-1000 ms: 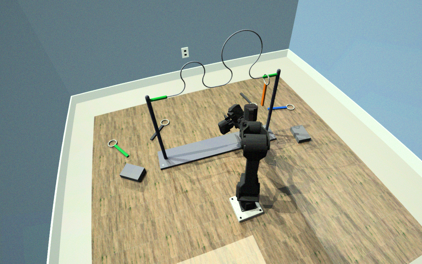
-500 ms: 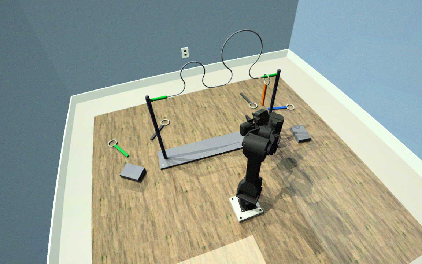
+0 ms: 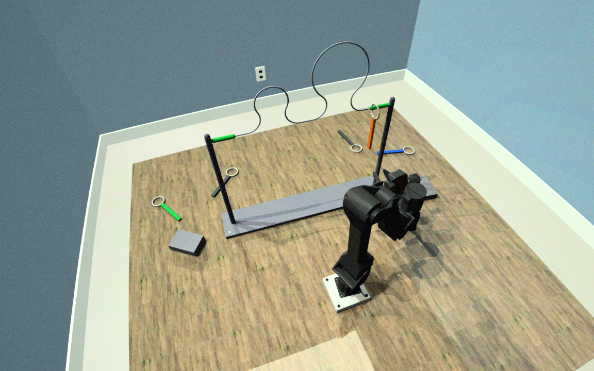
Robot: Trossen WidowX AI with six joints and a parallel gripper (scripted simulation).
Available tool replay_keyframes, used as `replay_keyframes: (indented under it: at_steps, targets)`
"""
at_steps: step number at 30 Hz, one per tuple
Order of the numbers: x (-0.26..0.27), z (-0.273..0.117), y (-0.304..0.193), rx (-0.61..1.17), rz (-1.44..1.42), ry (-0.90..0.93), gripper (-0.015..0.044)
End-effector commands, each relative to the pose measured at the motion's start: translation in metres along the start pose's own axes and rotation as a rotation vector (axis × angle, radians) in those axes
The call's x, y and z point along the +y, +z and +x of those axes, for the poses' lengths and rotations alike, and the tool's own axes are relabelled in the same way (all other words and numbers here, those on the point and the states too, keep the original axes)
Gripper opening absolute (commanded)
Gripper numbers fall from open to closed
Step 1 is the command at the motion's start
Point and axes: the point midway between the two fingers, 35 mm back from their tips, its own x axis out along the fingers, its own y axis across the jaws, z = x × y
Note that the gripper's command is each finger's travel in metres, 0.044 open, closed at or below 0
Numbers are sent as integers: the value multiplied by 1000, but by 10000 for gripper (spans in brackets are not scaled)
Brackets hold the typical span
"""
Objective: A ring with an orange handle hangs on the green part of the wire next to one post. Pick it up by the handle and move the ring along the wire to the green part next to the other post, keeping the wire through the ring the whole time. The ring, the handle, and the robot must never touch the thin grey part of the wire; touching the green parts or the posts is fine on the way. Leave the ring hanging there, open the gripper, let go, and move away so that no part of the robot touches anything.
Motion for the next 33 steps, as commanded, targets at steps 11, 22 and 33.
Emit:
replay_keyframes:
  at_steps: [11,22,33]
  targets:
    - [-4,23,35,-14,-1,-5,160]
    - [-1,41,51,-9,8,-8,160]
    - [-3,56,52,-11,8,-8,160]
